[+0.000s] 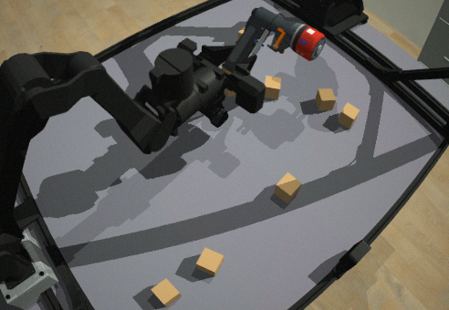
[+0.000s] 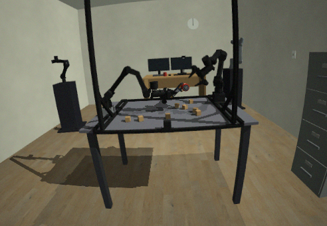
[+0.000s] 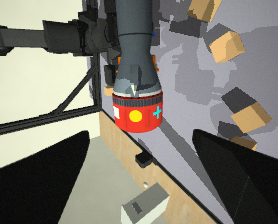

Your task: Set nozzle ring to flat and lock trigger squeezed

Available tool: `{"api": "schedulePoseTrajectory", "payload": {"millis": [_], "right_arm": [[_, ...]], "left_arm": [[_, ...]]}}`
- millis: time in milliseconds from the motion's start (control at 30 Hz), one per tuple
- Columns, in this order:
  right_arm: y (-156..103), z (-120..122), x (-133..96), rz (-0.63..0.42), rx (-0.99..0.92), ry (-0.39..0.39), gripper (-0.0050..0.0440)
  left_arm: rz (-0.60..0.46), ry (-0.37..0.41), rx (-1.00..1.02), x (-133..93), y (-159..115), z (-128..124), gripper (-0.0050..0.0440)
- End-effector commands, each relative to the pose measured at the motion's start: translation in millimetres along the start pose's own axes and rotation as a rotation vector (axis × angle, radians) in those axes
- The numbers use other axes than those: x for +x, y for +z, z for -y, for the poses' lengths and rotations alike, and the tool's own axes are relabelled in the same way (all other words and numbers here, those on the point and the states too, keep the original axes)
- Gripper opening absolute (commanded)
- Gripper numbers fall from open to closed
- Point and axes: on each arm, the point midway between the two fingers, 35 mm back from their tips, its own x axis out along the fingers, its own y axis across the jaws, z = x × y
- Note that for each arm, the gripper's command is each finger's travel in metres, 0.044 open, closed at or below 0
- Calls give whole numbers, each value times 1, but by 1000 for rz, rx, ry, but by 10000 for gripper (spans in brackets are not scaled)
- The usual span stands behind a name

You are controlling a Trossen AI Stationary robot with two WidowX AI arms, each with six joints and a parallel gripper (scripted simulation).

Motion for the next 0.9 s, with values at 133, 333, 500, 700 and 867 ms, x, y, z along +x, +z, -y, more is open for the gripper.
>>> {"api": "schedulePoseTrajectory", "payload": {"millis": [133,333,500,700,867], "right_arm": [[2,15,0,-1,-9,88,400],[3,22,2,-4,-12,177,400],[3,30,4,-6,-14,244,400],[3,36,6,-7,-15,298,400],[4,42,9,-9,-17,366,400]], "left_arm": [[-30,-4,-3,2,-11,1,0],[-30,-4,-3,2,-11,1,0],[-30,-4,-3,2,-11,1,0],[-30,-4,-3,2,-11,1,0],[-30,-4,-3,2,-11,1,0]]}}
